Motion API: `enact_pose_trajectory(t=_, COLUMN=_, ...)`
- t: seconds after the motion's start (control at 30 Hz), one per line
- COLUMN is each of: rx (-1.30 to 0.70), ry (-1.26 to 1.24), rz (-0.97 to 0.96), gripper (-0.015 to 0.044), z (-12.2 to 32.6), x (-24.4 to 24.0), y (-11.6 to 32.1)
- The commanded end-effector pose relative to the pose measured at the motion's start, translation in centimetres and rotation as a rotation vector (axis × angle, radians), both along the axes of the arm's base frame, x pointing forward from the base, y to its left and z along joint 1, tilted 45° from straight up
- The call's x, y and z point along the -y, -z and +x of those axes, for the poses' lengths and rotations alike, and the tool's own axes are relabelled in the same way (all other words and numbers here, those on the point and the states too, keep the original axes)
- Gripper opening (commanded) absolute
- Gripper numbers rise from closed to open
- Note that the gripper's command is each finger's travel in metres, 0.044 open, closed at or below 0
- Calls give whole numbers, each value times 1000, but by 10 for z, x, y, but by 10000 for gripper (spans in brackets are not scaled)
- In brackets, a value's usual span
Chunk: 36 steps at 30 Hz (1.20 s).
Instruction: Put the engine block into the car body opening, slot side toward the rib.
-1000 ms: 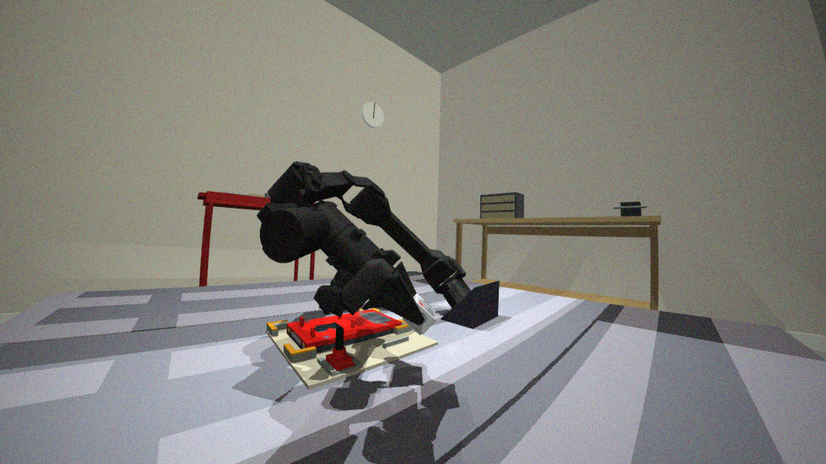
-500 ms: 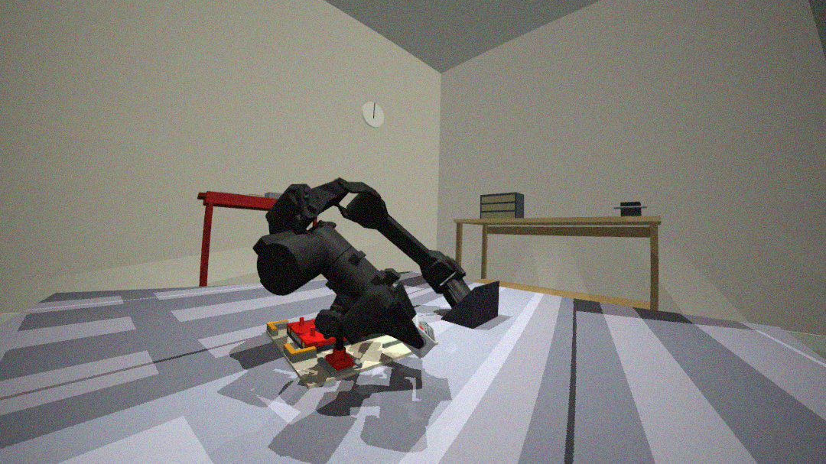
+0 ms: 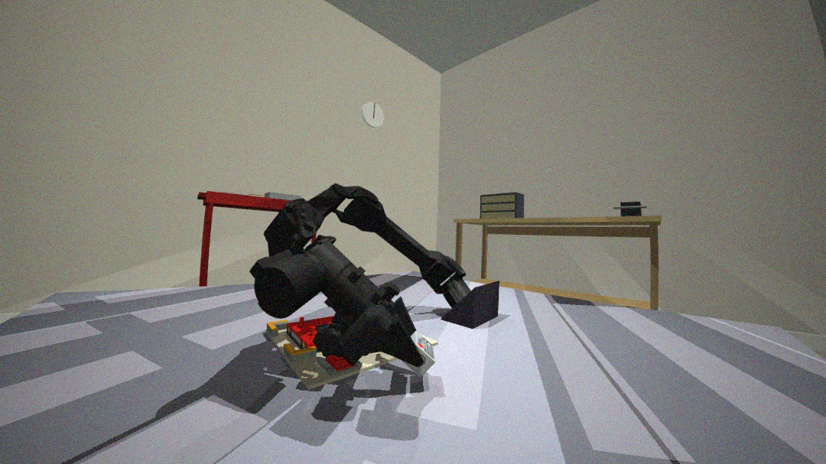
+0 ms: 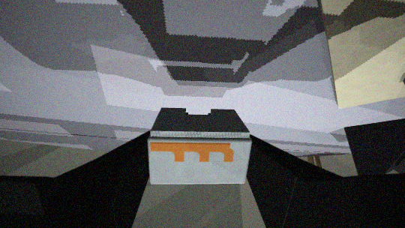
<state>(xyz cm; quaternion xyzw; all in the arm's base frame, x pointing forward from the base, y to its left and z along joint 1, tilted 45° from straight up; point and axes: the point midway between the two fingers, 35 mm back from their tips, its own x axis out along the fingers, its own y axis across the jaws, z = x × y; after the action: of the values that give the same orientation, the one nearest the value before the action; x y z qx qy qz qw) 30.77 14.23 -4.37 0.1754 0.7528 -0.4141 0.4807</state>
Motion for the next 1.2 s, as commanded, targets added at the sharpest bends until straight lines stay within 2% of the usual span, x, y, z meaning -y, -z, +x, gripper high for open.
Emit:
enact_pose_trajectory(t=0.0, rx=-8, ry=1, rz=-5, gripper=0, z=-1, x=7, y=5)
enact_pose_trajectory(t=1.17, rx=-8, ry=1, rz=-6, gripper=0, z=2, x=15, y=19)
